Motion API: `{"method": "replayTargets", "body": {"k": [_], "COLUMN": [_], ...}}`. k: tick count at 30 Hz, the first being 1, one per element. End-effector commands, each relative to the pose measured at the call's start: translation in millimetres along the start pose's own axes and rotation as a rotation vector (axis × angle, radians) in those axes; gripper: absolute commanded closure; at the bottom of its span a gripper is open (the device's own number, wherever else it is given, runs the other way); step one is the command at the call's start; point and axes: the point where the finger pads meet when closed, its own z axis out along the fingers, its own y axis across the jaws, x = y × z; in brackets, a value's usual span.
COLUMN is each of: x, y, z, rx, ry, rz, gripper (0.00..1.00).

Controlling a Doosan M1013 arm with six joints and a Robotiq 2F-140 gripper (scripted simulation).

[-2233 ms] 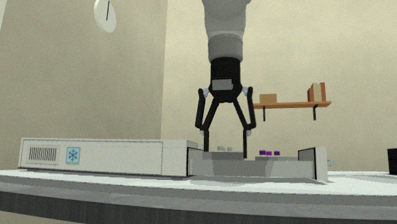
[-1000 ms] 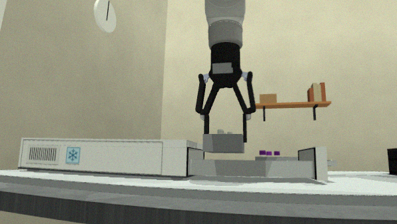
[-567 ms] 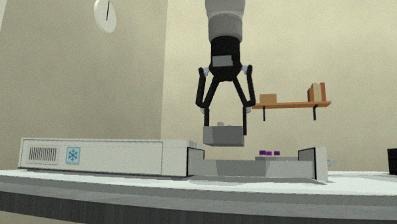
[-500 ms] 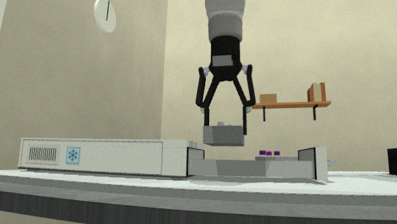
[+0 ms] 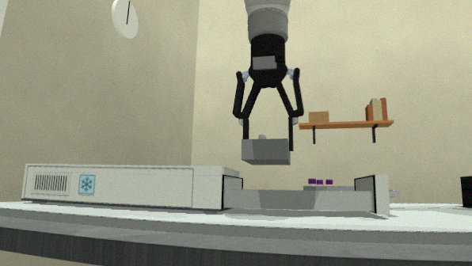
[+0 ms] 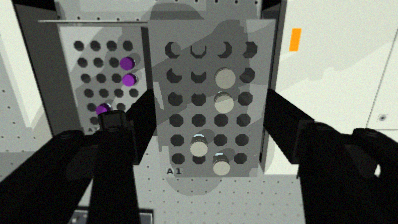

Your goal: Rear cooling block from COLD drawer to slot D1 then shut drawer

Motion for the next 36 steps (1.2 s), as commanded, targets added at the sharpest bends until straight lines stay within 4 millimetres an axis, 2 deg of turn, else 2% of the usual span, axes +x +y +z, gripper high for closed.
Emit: {"method": "replayTargets", "body": {"k": [1, 21, 36], "x": [0, 0, 0], "y": [0, 0, 0], "z": [-2, -26, -26], "rx": [-0.001, -0.001, -0.001], "ry": [0.001, 0.001, 0.001], "rz": [0.000, 0.000, 0.000], "gripper": [0.90, 0.90, 0.90]}}
